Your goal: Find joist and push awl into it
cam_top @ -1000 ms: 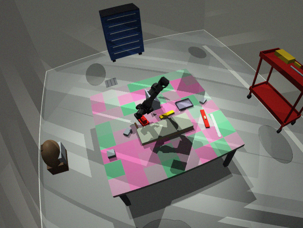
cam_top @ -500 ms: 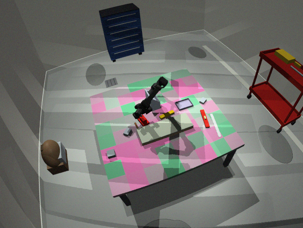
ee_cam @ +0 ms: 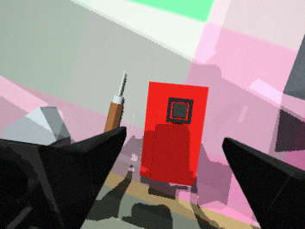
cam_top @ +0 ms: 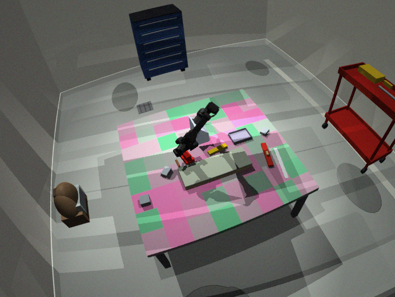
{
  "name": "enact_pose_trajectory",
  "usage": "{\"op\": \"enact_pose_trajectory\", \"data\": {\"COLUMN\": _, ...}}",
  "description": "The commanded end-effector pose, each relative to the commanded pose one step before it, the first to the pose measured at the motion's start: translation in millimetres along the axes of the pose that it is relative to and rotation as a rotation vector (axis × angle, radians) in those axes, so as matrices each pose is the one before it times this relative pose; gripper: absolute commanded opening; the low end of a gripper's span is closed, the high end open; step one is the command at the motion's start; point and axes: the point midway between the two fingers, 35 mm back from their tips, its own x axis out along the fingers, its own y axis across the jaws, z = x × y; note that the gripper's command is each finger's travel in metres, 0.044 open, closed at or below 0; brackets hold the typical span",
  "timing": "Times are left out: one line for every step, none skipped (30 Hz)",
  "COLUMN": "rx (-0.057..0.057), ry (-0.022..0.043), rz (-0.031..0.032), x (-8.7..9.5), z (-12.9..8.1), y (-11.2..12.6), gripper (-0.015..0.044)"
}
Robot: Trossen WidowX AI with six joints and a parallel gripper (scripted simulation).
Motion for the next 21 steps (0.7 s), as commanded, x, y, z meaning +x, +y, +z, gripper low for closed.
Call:
{"op": "enact_pose_trajectory", "data": {"rx": 0.0099, "ry": -0.00293, "rz": -0.01230, "x": 10.51, "z": -0.41, "y": -1.57, "gripper": 0.0440}}
{"op": "enact_pose_trajectory", "data": {"rx": -0.0002, "ry": -0.00002, "rz": -0.00007, "x": 1.59, "z": -0.43, "y": -0.04, "gripper": 0.0440}}
{"op": "enact_pose_trajectory", "data": {"rx": -0.0002, "ry": -0.00002, "rz": -0.00008, "x": 1.59, "z": -0.42, "y": -0.04, "gripper": 0.0440}}
{"op": "enact_pose_trajectory", "data": {"rx": 0.0001, "ry": 0.00006, "rz": -0.00014, "x": 1.57, "z": -0.42, "y": -0.05, "gripper": 0.0440}}
{"op": "enact_pose_trajectory", "data": {"rx": 0.0001, "ry": 0.00005, "rz": -0.00014, "x": 1.57, "z": -0.42, "y": -0.06, "gripper": 0.0440}}
{"op": "enact_pose_trajectory", "data": {"rx": 0.0001, "ry": 0.00005, "rz": -0.00015, "x": 1.57, "z": -0.41, "y": -0.07, "gripper": 0.0440}}
{"op": "enact_pose_trajectory", "data": {"rx": 0.0001, "ry": 0.00005, "rz": -0.00016, "x": 1.57, "z": -0.40, "y": -0.07, "gripper": 0.0440}}
{"op": "enact_pose_trajectory", "data": {"rx": 0.0001, "ry": 0.00005, "rz": -0.00017, "x": 1.57, "z": -0.39, "y": -0.08, "gripper": 0.0440}}
{"op": "enact_pose_trajectory", "data": {"rx": 0.0001, "ry": 0.00005, "rz": -0.00018, "x": 1.57, "z": -0.38, "y": -0.08, "gripper": 0.0440}}
{"op": "enact_pose_trajectory", "data": {"rx": 0.0001, "ry": 0.00004, "rz": -0.00019, "x": 1.57, "z": -0.37, "y": -0.09, "gripper": 0.0440}}
{"op": "enact_pose_trajectory", "data": {"rx": 0.0001, "ry": 0.00004, "rz": -0.00019, "x": 1.57, "z": -0.37, "y": -0.09, "gripper": 0.0440}}
{"op": "enact_pose_trajectory", "data": {"rx": 0.0001, "ry": 0.00004, "rz": -0.00020, "x": 1.57, "z": -0.36, "y": -0.10, "gripper": 0.0440}}
{"op": "enact_pose_trajectory", "data": {"rx": 0.0001, "ry": 0.00004, "rz": -0.00021, "x": 1.57, "z": -0.35, "y": -0.11, "gripper": 0.0440}}
{"op": "enact_pose_trajectory", "data": {"rx": 0.0001, "ry": 0.00003, "rz": -0.00022, "x": 1.57, "z": -0.34, "y": -0.11, "gripper": 0.0440}}
{"op": "enact_pose_trajectory", "data": {"rx": 0.0000, "ry": 0.00003, "rz": -0.00018, "x": 1.25, "z": -0.27, "y": -0.09, "gripper": 0.0440}}
{"op": "enact_pose_trajectory", "data": {"rx": 0.0000, "ry": 0.00001, "rz": -0.00011, "x": 0.75, "z": -0.16, "y": -0.06, "gripper": 0.0440}}
{"op": "enact_pose_trajectory", "data": {"rx": 0.0000, "ry": 0.00000, "rz": -0.00004, "x": 0.25, "z": -0.05, "y": -0.02, "gripper": 0.0440}}
{"op": "enact_pose_trajectory", "data": {"rx": 0.0000, "ry": 0.00000, "rz": 0.00000, "x": 0.00, "z": 0.00, "y": 0.00, "gripper": 0.0414}}
{"op": "enact_pose_trajectory", "data": {"rx": 0.0000, "ry": 0.00000, "rz": 0.00000, "x": 0.00, "z": 0.00, "y": 0.00, "gripper": 0.0388}}
{"op": "enact_pose_trajectory", "data": {"rx": 0.0000, "ry": 0.00000, "rz": 0.00000, "x": 0.00, "z": 0.00, "y": 0.00, "gripper": 0.0361}}
{"op": "enact_pose_trajectory", "data": {"rx": 0.0000, "ry": 0.00000, "rz": 0.00000, "x": 0.00, "z": 0.00, "y": 0.00, "gripper": 0.0335}}
